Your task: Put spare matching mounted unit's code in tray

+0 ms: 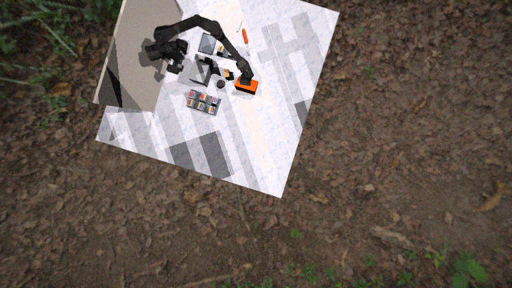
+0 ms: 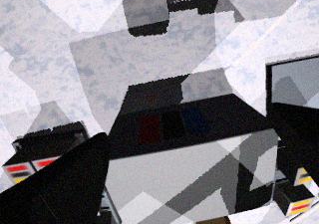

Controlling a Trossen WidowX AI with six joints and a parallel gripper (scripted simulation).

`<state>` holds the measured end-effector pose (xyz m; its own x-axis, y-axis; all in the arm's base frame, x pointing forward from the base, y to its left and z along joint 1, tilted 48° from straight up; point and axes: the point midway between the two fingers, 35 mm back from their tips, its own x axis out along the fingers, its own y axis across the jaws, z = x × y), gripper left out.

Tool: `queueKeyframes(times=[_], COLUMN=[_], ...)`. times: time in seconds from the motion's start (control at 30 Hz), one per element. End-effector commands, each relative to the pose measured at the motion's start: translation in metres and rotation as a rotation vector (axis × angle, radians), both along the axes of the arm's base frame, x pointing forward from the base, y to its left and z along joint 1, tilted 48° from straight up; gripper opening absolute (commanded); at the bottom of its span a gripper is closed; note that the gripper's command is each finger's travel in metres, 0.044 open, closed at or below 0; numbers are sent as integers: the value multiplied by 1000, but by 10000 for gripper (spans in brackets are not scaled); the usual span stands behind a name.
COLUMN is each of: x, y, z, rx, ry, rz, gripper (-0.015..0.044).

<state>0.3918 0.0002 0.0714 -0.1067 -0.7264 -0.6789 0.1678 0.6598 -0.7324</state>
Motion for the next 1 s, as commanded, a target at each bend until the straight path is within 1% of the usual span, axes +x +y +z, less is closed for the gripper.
queueKeyframes(times=[0.0, 0.37, 0.43, 0.57, 0.73, 0.87, 0.97], x=[-4, -4, -8, -40, -87, -138, -179], y=[1, 1, 11, 65, 112, 141, 154], z=[2, 2, -4, -40, -76, -103, -120], rx=[8, 8, 21, 87, 141, 174, 191], ry=[25, 25, 67, 310, 581, 832, 1028], rz=[2, 2, 44, 295, 564, 799, 970], gripper=[440, 440, 440, 440, 440, 440, 440])
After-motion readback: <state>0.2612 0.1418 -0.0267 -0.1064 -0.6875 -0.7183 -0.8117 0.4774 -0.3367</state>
